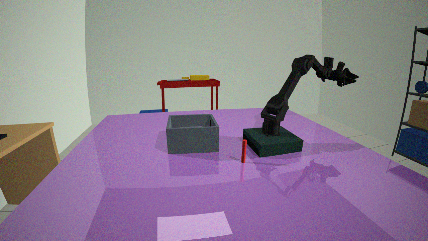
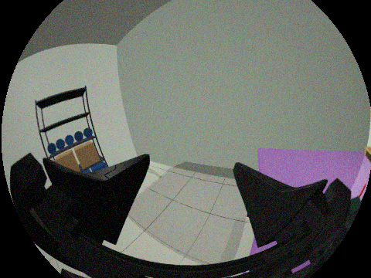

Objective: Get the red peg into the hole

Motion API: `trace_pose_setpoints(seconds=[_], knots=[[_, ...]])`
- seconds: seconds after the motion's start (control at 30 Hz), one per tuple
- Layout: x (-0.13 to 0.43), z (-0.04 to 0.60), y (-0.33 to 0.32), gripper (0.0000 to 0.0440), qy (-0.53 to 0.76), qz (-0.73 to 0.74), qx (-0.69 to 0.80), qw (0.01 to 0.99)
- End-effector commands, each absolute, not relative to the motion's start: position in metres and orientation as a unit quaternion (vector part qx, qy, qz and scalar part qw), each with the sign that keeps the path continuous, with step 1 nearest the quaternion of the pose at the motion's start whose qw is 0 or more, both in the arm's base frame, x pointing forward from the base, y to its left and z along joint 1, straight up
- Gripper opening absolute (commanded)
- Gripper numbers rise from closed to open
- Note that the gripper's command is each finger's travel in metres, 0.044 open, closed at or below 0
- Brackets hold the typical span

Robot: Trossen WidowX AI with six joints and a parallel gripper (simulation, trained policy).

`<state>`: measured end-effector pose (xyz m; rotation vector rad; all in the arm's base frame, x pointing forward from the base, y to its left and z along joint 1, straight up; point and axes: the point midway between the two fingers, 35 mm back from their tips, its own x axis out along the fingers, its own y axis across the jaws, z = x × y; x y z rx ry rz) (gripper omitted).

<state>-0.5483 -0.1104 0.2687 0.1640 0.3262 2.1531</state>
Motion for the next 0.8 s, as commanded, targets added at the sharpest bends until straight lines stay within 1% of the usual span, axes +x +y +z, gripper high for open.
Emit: trace_pose_setpoints(seconds=[0.0,0.07,0.37,0.57,0.77], knots=[[-0.547,0.267,-0.117,0.0417,0.125,0.881,0.06,0.453],[-0.544,0.262,-0.134,0.0439,0.108,0.894,0.045,0.433],[-0.5,0.238,-0.241,0.044,0.039,0.947,-0.017,0.318],[-0.451,0.224,-0.312,0.044,-0.001,0.972,-0.049,0.231],[-0.391,0.21,-0.374,0.044,-0.041,0.986,-0.076,0.14]])
